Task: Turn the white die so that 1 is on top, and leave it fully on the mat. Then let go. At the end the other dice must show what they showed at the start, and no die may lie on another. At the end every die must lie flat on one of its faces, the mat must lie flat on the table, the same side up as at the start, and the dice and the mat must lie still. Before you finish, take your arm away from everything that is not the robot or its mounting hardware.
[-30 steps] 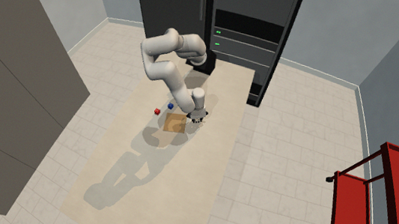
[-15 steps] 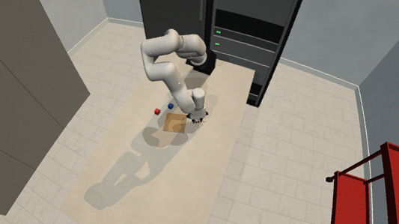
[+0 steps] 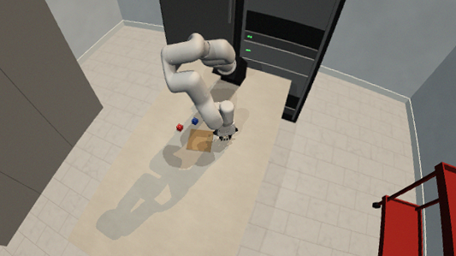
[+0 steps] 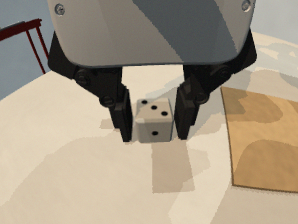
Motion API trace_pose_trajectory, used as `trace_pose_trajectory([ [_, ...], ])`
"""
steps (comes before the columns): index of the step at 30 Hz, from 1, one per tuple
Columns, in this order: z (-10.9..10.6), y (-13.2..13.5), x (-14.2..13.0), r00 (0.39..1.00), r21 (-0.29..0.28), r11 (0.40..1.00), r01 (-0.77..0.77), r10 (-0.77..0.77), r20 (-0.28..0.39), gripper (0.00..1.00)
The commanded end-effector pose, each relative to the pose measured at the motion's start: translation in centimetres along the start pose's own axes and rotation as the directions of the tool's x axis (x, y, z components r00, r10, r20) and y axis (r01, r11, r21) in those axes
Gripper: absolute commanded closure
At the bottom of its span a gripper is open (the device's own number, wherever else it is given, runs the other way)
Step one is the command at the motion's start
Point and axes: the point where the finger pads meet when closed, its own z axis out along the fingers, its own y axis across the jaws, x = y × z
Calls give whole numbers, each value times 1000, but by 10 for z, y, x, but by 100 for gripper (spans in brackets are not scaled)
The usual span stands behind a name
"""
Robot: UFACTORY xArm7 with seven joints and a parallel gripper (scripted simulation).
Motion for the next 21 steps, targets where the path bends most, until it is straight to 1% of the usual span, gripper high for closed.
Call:
trace_pose_trajectory([
  [1,0,0,-1,1000,-1,1000,0,0,2,53],
  [8,0,0,-1,1000,-1,1000,0,0,2,53],
  [9,0,0,-1,1000,-1,1000,0,0,2,73],
  [21,0,0,-1,1000,-1,1000,0,0,2,73],
])
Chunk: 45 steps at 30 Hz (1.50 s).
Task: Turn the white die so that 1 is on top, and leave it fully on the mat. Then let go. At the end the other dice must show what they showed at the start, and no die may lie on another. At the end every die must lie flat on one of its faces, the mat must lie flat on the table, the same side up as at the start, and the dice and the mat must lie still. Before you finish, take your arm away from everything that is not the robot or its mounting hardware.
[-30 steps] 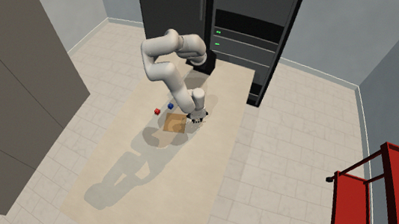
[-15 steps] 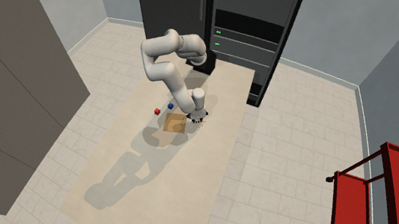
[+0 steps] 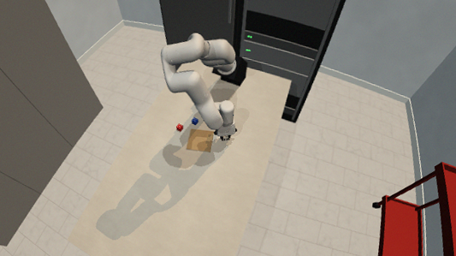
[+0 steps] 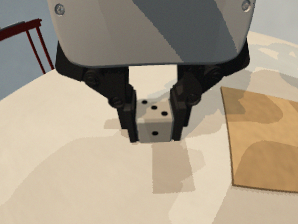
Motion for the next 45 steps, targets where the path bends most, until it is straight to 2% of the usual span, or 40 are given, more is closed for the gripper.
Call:
trace_pose_trajectory([
  [1,0,0,-1,1000,0,1000,0,0,2,73],
  [29,-6,0,-1,1000,0,1000,0,0,2,73],
  [43,-69,0,-1,1000,0,1000,0,0,2,73],
  [45,-73,0,-1,1000,0,1000,0,0,2,73],
])
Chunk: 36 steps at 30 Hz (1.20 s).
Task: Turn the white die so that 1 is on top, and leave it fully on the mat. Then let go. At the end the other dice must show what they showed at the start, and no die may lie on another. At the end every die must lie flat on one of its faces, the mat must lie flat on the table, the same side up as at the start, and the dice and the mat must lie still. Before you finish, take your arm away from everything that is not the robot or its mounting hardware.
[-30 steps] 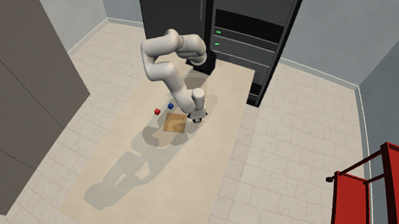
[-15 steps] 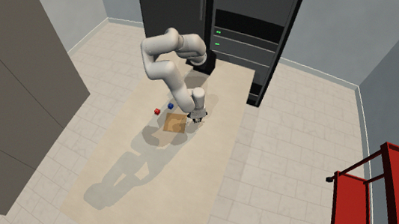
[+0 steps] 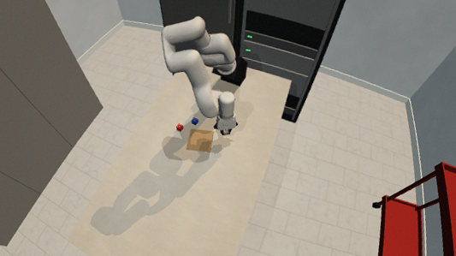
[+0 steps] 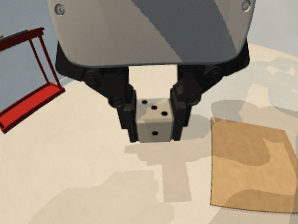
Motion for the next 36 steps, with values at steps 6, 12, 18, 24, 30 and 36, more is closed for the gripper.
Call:
trace_pose_trajectory([
  [6,-30,-1,-1,1000,2,1000,3,-3,-15,73],
  [12,-40,-1,-1,1000,2,1000,3,-3,-15,73],
  [18,-41,-1,-1,1000,2,1000,3,-3,-15,73],
  [24,-41,-1,-1,1000,2,1000,3,-3,-15,73],
  [30,-40,-13,0,981,4,981,-192,192,-28,73],
  [36,-39,-25,1,921,9,922,-388,388,-39,73],
])
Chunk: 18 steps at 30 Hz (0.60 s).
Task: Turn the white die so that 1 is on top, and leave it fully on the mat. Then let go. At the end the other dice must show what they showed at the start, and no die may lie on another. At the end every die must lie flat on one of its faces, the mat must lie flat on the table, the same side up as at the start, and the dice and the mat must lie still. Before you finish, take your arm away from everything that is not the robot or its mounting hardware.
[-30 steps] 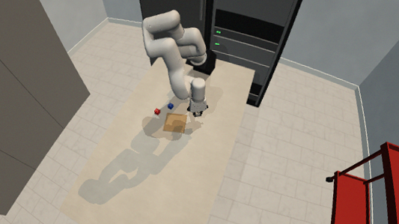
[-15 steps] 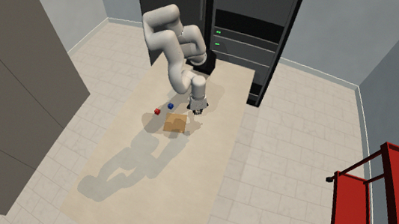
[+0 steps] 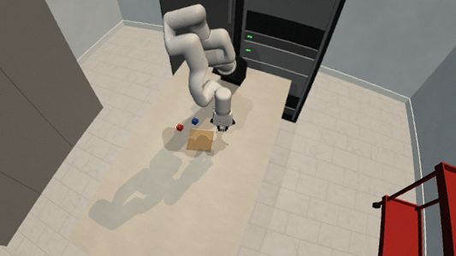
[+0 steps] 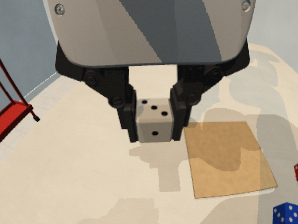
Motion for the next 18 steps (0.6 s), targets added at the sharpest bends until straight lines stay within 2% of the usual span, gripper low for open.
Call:
trace_pose_trajectory([
  [1,0,-10,-3,985,0,985,-172,172,-4,73],
  [4,0,-15,-4,966,0,966,-257,257,-8,73],
  [7,0,-24,-6,921,1,921,-390,390,-12,73],
  [11,0,-34,-8,852,3,852,-524,524,-16,73],
  [14,0,-44,-9,765,5,765,-644,644,-17,73],
  [17,0,-44,-10,760,5,760,-650,650,-17,73],
  [18,0,-53,-11,666,6,666,-746,746,-17,73],
])
